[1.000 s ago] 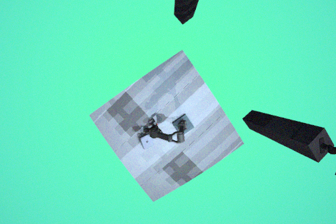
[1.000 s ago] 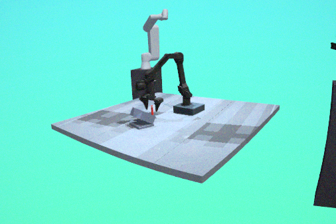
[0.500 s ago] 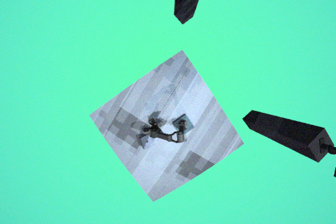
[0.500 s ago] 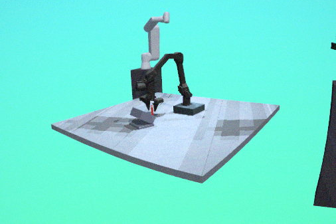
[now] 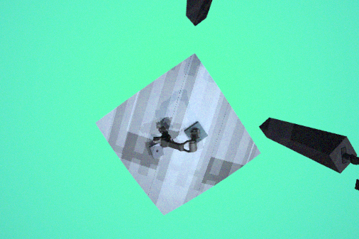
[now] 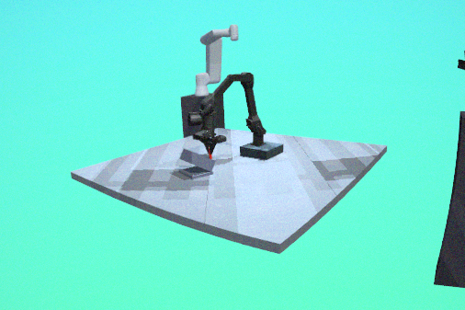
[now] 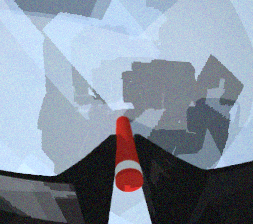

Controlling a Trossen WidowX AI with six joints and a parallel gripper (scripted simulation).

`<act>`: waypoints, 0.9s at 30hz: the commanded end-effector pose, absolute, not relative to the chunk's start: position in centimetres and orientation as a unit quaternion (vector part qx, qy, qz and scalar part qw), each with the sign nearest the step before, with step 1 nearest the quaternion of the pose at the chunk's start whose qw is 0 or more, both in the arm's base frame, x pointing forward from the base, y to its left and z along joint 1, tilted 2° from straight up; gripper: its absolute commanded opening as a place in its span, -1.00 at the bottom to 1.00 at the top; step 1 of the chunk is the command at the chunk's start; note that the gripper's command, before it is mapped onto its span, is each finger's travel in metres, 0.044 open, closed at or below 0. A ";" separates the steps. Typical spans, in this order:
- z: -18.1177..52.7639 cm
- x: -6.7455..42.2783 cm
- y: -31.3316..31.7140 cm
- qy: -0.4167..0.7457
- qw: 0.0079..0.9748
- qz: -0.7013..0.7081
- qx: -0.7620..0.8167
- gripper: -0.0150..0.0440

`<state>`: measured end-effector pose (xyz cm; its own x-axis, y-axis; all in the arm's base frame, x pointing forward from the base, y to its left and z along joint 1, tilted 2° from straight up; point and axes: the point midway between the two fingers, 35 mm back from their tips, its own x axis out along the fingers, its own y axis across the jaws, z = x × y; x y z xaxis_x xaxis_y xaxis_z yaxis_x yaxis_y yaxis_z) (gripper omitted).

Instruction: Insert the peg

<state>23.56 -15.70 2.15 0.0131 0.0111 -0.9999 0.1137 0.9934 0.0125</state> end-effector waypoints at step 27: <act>10.2 23.8 -15.9 0.701 0.711 -0.030 0.039 -0.49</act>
<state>23.62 -16.01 9.86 0.0092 0.0139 -0.9999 0.1127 0.9935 0.0149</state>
